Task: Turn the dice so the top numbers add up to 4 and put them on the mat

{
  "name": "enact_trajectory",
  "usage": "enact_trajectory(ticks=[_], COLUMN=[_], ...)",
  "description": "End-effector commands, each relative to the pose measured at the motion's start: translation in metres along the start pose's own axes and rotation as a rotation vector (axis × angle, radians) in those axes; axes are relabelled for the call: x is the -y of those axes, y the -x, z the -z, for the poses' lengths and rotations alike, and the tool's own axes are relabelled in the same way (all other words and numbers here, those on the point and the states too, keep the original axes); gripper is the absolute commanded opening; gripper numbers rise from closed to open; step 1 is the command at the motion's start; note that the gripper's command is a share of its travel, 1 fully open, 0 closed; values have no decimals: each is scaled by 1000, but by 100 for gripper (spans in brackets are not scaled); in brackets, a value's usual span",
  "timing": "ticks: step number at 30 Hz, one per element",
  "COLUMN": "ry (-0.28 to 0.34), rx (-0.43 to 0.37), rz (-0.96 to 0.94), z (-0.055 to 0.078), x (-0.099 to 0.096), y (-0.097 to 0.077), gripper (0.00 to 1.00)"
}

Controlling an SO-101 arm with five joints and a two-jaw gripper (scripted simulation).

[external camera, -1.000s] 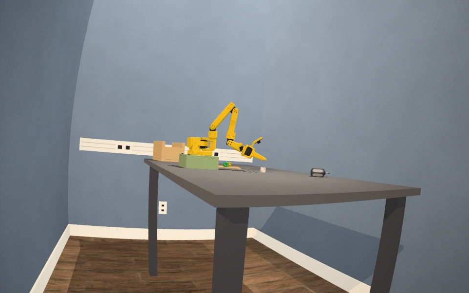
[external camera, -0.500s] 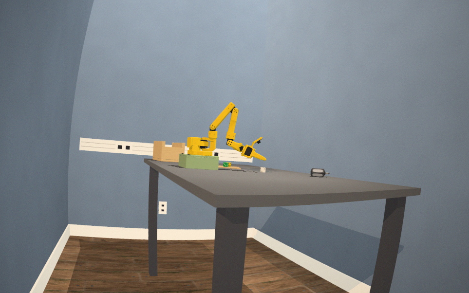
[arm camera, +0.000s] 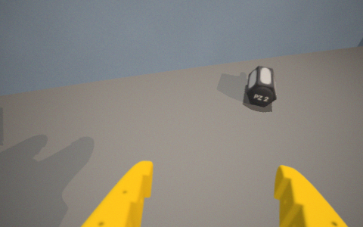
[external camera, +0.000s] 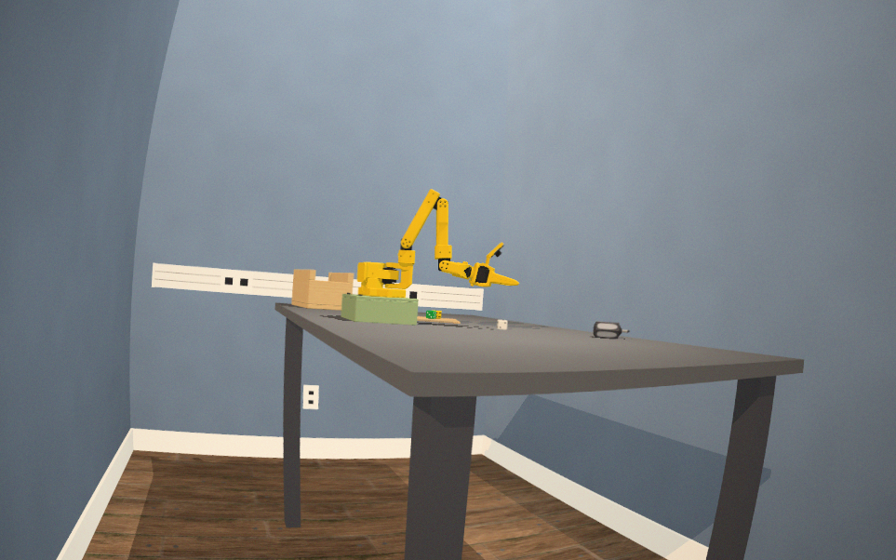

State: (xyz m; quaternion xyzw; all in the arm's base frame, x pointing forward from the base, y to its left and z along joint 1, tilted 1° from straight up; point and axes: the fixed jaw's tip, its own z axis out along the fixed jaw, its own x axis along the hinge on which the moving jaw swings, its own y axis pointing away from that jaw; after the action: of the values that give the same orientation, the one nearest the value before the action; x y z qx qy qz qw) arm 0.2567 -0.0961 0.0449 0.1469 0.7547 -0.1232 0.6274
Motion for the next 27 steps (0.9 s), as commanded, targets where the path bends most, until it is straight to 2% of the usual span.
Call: enact_trajectory(ticks=[1,6,10,14,27], ry=[-9,-10,-11,-11,-10], rx=[73,210,274,292,278], rz=[9,9,10,10,9], z=[0,1,3,4,2], x=[2,2,3,3,2], y=[21,55,71,76,75], gripper=[29,28,28,28,28])
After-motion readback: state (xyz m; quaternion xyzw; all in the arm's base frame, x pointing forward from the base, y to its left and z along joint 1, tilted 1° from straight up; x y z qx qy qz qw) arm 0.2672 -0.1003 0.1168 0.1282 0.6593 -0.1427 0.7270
